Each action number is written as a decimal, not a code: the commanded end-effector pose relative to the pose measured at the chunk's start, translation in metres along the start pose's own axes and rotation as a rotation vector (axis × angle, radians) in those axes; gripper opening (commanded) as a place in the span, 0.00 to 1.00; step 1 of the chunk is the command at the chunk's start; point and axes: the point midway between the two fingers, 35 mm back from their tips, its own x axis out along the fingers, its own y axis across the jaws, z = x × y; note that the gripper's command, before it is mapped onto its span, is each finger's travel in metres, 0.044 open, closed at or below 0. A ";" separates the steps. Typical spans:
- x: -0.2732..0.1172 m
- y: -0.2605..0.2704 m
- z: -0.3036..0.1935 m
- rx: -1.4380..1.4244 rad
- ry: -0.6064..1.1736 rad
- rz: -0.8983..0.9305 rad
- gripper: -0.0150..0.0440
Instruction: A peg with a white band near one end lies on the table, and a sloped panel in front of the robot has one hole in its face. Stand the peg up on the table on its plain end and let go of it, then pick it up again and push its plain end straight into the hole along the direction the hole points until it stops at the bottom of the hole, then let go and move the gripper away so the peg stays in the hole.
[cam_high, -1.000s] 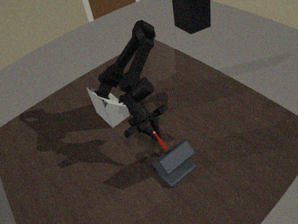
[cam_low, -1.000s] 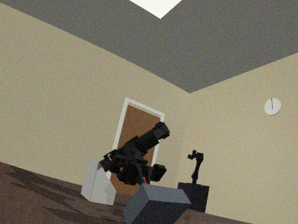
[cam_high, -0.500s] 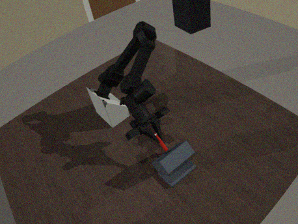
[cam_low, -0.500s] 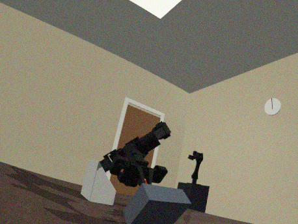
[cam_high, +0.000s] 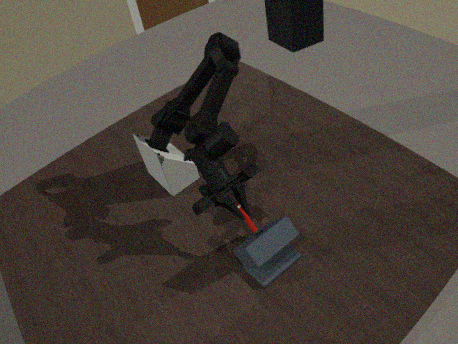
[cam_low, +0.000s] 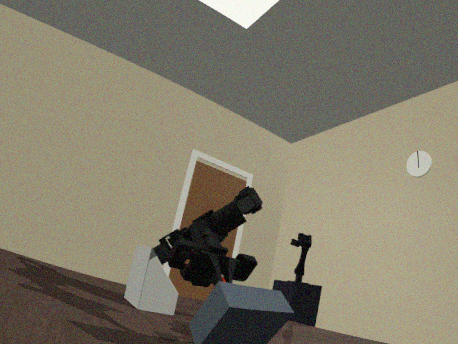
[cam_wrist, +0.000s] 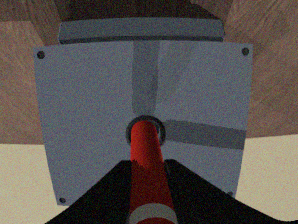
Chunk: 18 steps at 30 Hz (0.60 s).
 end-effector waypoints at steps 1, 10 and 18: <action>0.000 -0.001 -0.003 -0.005 0.002 -0.004 0.25; 0.000 -0.002 -0.007 -0.005 0.002 -0.004 0.25; 0.003 -0.003 -0.007 -0.005 0.003 -0.004 0.25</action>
